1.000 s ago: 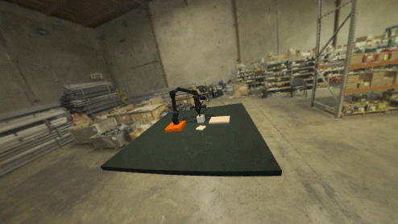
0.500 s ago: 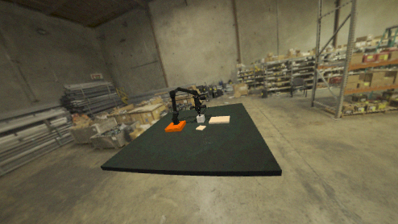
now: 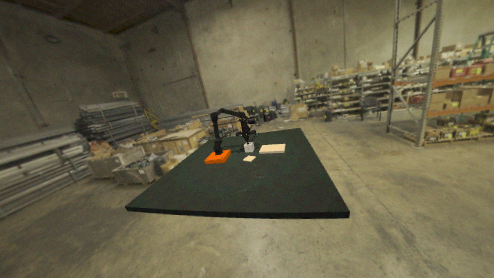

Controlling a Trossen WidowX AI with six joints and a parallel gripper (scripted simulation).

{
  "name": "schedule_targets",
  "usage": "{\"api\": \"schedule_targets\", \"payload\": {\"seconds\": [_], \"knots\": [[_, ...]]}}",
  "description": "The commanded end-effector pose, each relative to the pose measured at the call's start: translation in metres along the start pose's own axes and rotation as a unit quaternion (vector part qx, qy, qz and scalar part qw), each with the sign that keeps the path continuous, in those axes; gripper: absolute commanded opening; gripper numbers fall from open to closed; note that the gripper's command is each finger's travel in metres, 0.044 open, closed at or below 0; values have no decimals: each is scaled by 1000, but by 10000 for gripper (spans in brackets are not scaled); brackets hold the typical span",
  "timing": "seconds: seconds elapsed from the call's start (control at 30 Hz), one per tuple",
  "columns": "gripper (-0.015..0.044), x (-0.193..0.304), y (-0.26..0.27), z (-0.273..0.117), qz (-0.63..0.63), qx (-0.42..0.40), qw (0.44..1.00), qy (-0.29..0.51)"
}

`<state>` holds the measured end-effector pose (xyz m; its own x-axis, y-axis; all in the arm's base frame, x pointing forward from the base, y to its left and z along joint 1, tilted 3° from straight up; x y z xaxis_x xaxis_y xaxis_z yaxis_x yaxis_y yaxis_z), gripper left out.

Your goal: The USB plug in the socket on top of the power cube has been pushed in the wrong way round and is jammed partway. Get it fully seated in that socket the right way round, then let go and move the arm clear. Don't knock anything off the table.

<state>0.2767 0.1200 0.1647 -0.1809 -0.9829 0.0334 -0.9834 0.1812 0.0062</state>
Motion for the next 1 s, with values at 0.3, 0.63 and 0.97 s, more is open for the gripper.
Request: {"api": "schedule_targets", "payload": {"seconds": [0.3, 0.63, 0.97], "knots": [[95, 0, 0, 0, 0, 0, 1000, 0], [95, 0, 0, -1, 0, 1, 1000, 0], [95, 0, 0, -11, 0, 1, 1000, 0]]}}
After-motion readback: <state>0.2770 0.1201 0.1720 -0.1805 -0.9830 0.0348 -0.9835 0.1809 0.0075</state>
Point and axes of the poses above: the point midway between the two fingers, 35 mm back from their tips, its own z axis out along the fingers, its own y axis across the jaws, x = y × z, the point moved 7 cm from there along -z, back along the fingers, and after that the axes turned 14 degrees about z, right-handed, at the moved point
